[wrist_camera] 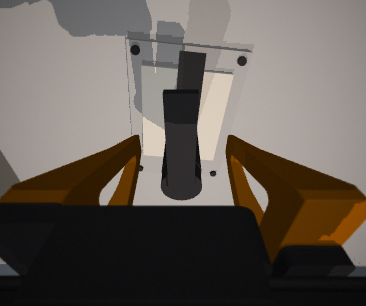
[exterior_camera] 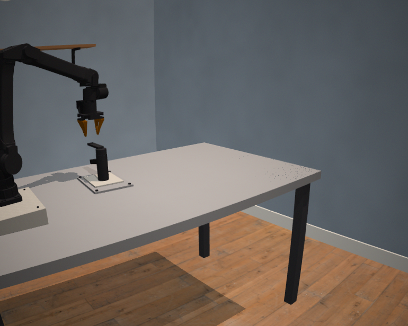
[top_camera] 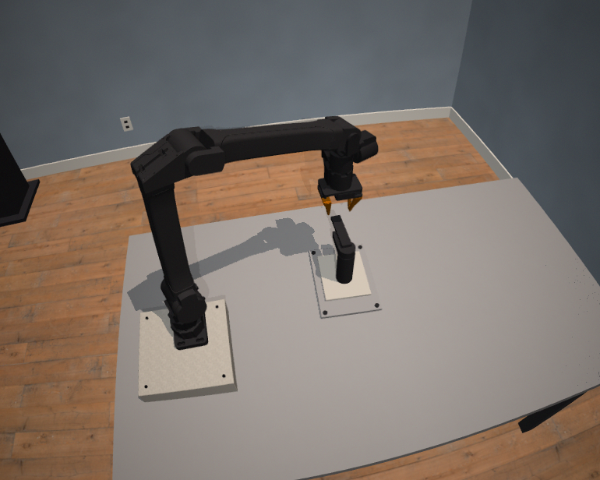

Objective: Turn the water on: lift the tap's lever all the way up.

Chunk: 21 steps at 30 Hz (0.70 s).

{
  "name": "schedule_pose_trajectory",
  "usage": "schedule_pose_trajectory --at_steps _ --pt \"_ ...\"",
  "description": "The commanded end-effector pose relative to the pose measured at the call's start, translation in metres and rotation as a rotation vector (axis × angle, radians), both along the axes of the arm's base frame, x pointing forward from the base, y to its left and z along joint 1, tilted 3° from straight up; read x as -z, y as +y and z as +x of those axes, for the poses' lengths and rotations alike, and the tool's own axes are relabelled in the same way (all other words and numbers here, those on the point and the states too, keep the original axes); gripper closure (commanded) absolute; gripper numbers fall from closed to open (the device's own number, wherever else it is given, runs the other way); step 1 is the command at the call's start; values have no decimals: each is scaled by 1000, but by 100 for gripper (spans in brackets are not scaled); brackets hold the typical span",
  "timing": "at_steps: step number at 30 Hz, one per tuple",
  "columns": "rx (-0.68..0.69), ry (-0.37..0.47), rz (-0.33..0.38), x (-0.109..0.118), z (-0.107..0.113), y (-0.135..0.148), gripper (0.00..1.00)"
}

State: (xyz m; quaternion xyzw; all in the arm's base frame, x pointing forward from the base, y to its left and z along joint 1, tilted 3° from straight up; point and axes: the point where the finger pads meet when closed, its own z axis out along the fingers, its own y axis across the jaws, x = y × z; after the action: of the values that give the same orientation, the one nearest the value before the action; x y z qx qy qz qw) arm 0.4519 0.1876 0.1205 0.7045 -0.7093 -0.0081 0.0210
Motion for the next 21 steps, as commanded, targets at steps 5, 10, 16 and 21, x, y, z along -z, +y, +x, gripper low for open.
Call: schedule_pose_trajectory --at_steps 5,10,16,21 --pt "-1 9 -4 17 -1 -3 39" --pt "-1 2 -1 21 -1 -4 39" --pt "-1 8 -4 30 -2 -4 39" --pt "-1 10 -4 33 -2 -4 39"
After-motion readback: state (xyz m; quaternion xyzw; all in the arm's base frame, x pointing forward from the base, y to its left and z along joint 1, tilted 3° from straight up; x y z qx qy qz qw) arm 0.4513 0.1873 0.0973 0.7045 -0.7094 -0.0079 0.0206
